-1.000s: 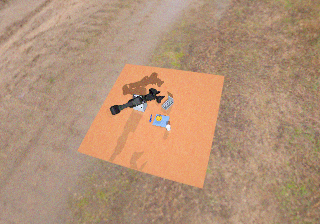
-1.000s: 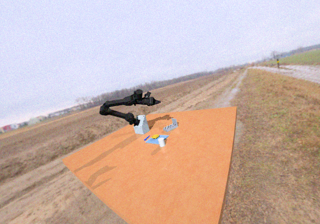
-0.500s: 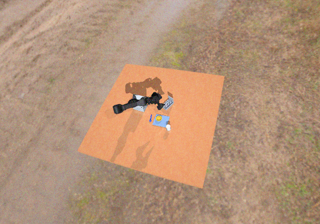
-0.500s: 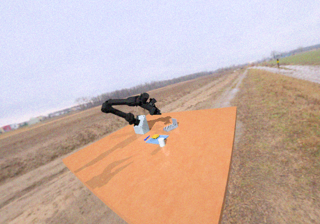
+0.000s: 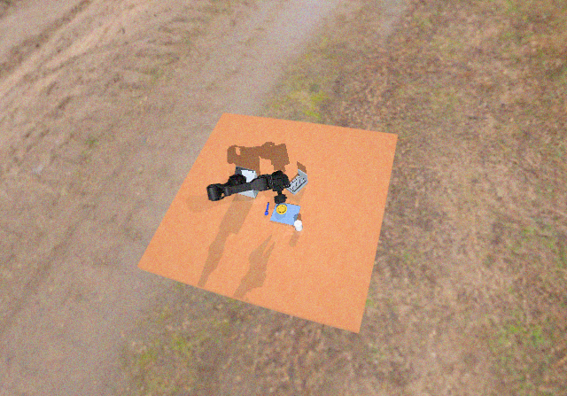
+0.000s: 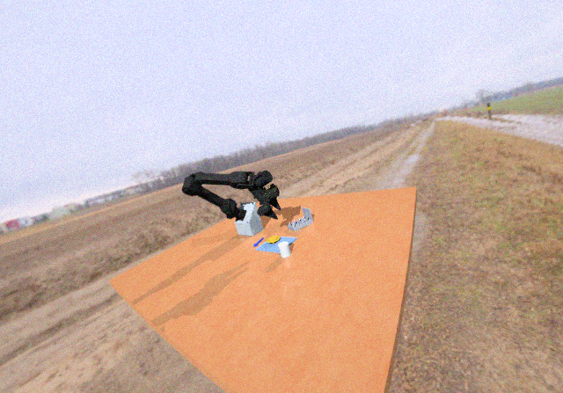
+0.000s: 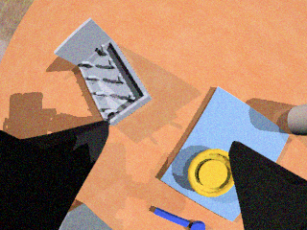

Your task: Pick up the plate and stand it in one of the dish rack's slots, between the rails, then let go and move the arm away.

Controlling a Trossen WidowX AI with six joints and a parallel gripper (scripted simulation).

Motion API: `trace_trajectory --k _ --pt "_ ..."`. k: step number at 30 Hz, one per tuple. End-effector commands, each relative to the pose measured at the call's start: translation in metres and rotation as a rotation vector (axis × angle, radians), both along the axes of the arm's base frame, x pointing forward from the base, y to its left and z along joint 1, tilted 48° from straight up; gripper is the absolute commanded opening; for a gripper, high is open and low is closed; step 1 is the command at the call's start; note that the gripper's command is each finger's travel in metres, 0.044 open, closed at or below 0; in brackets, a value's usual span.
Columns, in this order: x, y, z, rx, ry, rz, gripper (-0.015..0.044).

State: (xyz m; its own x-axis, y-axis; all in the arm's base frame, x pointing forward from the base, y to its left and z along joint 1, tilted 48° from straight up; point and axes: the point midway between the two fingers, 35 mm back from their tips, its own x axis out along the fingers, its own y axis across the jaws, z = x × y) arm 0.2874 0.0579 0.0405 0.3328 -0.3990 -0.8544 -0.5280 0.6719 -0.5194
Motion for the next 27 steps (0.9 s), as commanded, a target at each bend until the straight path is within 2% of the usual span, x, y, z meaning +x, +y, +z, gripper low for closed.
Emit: trace_trajectory --k 1,14,27 --pt "0.000 -0.020 0.000 -0.072 -0.004 -0.133 0.0400" --pt "-0.002 -0.073 0.005 -0.297 -0.040 -0.447 0.0400" --pt "0.000 -0.080 -0.001 -0.299 -0.040 -0.450 0.0400"
